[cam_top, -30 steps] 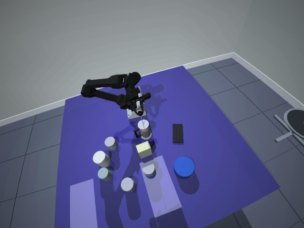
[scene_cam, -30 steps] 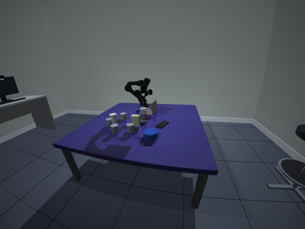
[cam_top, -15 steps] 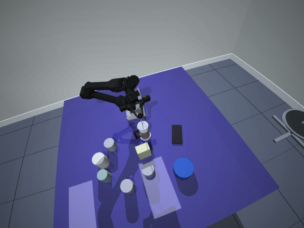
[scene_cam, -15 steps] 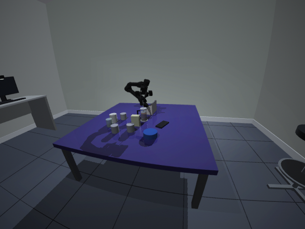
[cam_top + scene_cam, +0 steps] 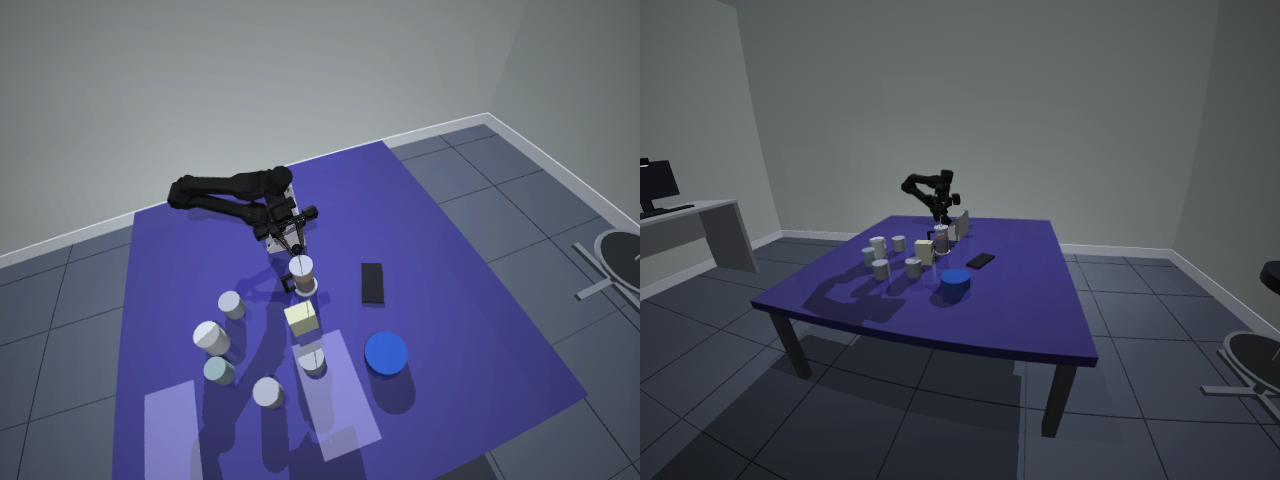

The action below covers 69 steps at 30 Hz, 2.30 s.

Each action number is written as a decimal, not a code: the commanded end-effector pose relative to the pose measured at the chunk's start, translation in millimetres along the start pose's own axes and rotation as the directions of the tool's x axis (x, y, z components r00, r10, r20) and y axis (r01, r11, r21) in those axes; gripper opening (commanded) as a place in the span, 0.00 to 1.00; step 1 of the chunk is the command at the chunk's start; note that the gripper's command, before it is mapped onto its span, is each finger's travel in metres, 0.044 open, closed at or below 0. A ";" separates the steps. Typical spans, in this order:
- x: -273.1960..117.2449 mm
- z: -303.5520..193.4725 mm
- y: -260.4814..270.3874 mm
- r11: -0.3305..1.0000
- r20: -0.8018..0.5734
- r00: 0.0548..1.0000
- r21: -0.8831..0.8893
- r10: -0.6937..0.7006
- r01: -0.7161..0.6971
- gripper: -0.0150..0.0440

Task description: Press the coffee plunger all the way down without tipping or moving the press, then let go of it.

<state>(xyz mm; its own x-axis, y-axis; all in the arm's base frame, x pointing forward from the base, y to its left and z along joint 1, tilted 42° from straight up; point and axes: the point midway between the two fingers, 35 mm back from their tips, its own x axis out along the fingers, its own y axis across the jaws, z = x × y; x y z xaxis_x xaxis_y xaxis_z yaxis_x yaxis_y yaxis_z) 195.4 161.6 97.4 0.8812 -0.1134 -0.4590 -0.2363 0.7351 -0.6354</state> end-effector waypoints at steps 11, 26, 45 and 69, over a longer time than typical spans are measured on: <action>17.5 -33.0 0.0 1.000 -0.034 0.999 -0.023 0.003 -0.004 0.47; 32.3 -49.0 -0.3 1.000 -0.029 1.000 -0.024 0.001 -0.002 0.47; 37.2 -44.4 0.5 1.000 -0.029 1.000 -0.024 0.000 -0.001 0.47; 36.7 -40.1 2.0 1.000 -0.017 1.000 -0.010 0.004 -0.004 0.47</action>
<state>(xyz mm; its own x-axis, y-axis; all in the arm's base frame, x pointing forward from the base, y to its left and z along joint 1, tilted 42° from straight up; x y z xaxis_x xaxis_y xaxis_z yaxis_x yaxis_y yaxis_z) 210.9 132.4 54.5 0.8736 -0.1212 -0.4712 -0.2438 0.7291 -0.6395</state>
